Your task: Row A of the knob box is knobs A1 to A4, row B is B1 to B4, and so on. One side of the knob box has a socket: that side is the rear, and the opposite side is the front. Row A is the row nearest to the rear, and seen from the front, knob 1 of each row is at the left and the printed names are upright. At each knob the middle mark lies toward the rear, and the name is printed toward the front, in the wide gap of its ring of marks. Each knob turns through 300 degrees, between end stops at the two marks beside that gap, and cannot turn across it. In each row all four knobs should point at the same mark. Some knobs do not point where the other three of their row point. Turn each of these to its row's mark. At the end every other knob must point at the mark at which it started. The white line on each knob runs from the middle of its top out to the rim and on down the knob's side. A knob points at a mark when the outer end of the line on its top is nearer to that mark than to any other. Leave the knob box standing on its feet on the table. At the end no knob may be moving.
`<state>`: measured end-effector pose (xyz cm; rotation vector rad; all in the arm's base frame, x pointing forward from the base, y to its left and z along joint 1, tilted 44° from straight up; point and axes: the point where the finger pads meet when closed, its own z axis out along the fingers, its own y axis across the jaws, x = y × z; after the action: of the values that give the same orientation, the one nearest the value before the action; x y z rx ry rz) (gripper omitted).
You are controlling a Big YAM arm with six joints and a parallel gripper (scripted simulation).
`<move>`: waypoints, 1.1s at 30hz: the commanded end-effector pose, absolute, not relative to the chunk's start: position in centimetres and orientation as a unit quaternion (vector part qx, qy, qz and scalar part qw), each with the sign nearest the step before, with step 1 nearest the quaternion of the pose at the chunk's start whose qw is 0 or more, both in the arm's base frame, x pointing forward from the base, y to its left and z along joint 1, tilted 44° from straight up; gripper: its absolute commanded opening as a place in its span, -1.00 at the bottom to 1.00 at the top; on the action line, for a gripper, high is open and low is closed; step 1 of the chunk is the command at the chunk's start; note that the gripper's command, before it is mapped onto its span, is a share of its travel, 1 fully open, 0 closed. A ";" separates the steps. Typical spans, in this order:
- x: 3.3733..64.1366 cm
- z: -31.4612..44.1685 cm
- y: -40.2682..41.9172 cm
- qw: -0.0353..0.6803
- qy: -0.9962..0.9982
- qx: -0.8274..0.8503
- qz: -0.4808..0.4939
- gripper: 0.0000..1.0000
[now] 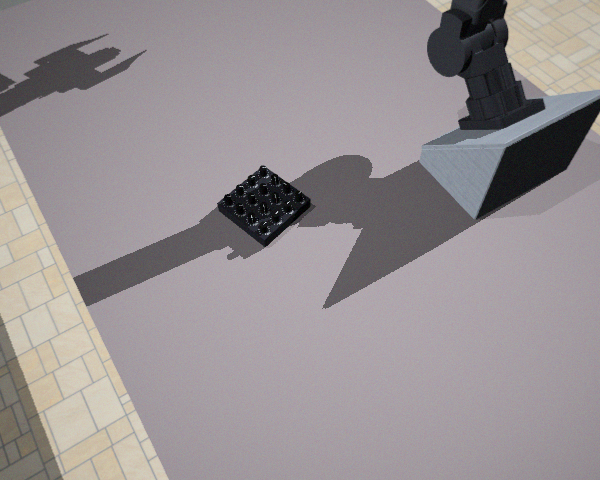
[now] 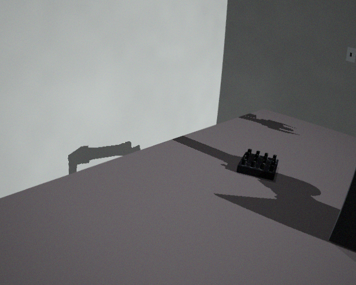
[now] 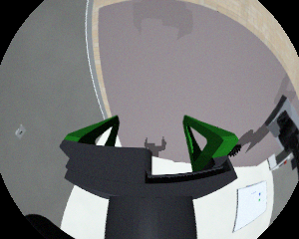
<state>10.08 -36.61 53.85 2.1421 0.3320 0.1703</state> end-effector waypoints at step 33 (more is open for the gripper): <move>32.9 54.2 -32.4 0.590 0.547 0.593 0.038 1.00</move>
<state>31.84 -32.35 51.92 1.4877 1.2481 0.1310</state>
